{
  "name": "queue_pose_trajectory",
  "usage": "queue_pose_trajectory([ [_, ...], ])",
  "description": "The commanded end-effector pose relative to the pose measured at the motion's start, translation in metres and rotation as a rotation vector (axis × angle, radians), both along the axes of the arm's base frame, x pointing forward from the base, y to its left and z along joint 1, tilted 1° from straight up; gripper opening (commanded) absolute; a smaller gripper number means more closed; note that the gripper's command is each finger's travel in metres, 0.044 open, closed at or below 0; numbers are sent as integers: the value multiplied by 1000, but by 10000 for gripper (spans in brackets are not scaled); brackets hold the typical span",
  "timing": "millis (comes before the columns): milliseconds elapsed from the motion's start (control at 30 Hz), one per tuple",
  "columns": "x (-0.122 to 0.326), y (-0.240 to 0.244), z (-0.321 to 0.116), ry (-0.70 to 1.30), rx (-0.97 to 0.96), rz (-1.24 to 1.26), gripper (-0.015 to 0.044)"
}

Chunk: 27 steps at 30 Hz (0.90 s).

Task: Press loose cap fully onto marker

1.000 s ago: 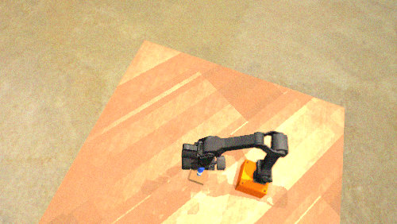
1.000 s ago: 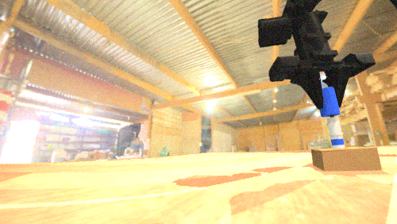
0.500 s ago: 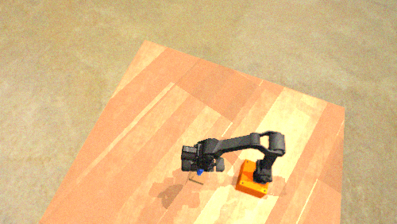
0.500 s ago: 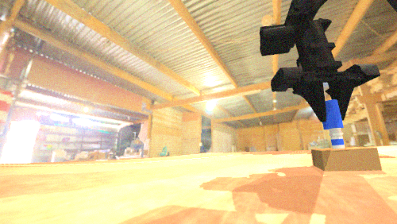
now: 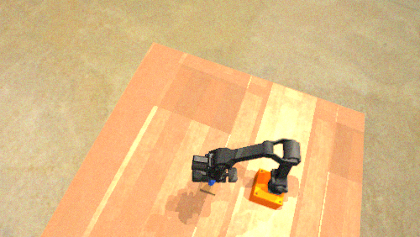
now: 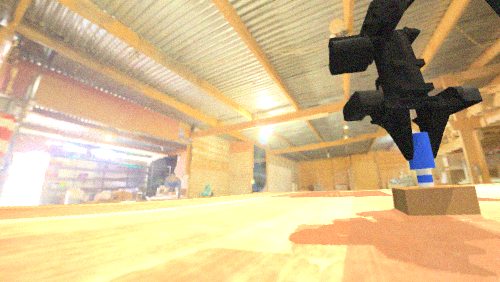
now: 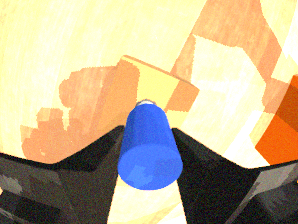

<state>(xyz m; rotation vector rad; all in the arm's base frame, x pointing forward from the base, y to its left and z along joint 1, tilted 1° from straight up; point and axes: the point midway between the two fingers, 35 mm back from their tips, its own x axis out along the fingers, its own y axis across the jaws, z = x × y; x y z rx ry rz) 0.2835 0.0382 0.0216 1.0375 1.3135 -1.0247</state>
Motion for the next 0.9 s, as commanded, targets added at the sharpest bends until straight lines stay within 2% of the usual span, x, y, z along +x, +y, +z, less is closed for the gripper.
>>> queue_pose_trajectory([
  [0, 0, 0, 0, 0, 0, 0, 131],
  [400, 0, 0, 0, 0, 0, 0, 440],
  [500, 1, 0, 9, 0, 0, 0, 440],
  [667, 0, -1, 73, 0, 0, 0, 440],
  [800, 0, -1, 75, 0, 0, 0, 440],
  [867, 0, -1, 75, -1, 0, 62, 387],
])
